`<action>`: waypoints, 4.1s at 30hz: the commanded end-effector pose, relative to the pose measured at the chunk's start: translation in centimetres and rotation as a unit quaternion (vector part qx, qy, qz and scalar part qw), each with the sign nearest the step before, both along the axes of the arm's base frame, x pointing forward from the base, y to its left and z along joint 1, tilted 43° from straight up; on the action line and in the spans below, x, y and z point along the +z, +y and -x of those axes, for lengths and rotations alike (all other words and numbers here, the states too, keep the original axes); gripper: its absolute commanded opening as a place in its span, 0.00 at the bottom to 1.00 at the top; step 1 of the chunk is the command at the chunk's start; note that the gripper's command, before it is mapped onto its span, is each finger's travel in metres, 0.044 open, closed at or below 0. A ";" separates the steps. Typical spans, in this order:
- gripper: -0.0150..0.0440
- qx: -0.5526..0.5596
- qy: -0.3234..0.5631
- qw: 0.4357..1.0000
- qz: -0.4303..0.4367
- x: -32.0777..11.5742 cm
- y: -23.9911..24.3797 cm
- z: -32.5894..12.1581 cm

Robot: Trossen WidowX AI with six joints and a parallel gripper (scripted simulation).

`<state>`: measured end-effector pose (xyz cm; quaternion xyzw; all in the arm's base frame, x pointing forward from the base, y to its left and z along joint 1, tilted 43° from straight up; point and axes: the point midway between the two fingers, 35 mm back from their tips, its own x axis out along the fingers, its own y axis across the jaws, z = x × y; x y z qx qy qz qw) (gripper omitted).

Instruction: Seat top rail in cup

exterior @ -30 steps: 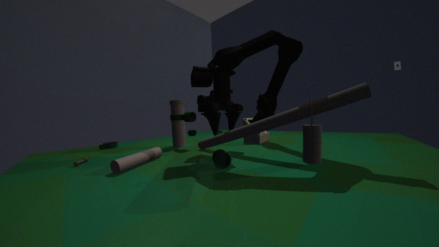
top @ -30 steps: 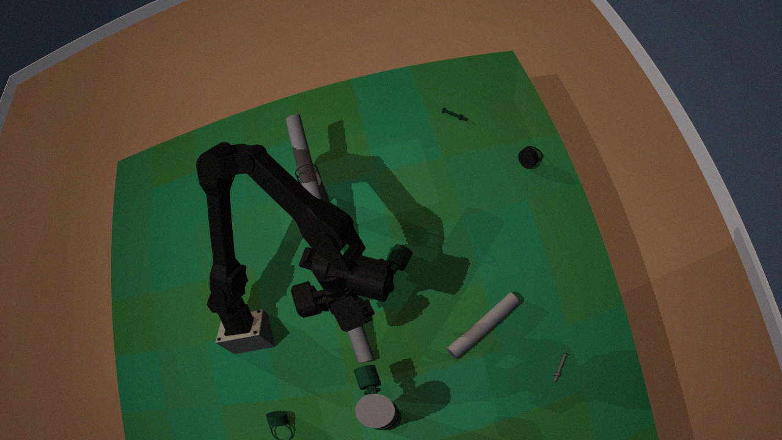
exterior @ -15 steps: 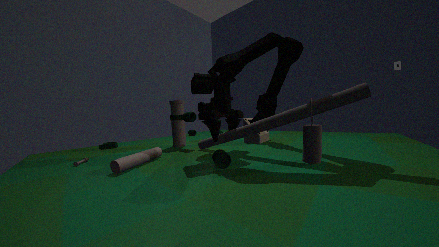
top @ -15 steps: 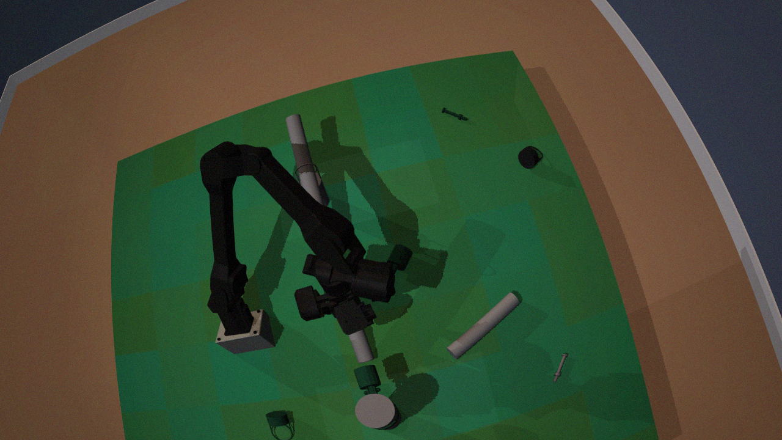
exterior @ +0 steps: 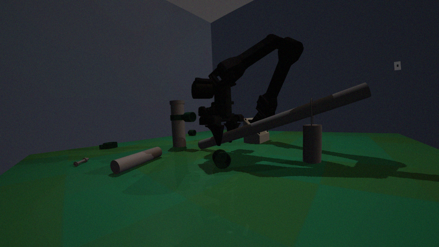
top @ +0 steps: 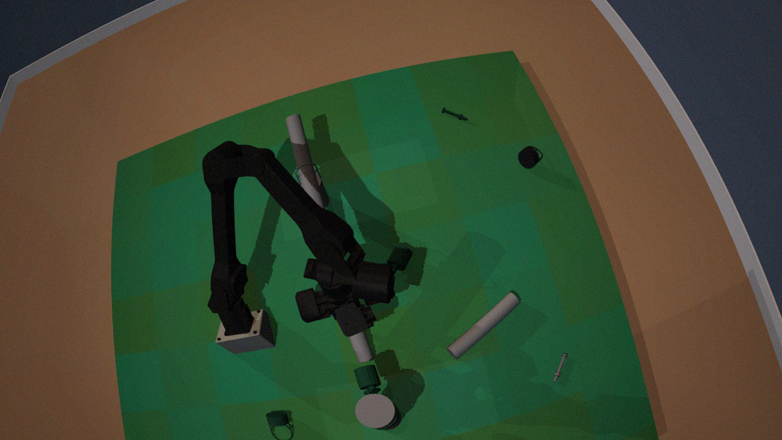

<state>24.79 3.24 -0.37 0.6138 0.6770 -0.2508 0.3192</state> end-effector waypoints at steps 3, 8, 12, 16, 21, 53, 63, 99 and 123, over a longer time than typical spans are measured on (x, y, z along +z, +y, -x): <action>0.59 -0.002 0.002 1.000 -0.002 -0.1 0.1 0.1; 0.53 -0.002 0.002 1.000 -0.002 -0.1 0.1 0.1; 0.49 -0.002 0.002 1.000 -0.002 -0.1 0.1 0.1; 0.34 -0.002 0.002 1.000 -0.002 0.1 -0.1 0.1; 0.25 -0.002 0.001 1.000 0.004 0.4 -0.5 0.1; 0.25 -0.006 -0.008 0.992 0.123 4.7 -6.1 -0.2; 0.25 -0.006 -0.008 0.992 0.123 5.0 -6.6 -0.5; 0.25 -0.001 -0.003 0.993 0.116 3.5 -8.0 -0.5; 0.25 -0.001 0.001 0.993 0.115 3.5 -7.9 -0.4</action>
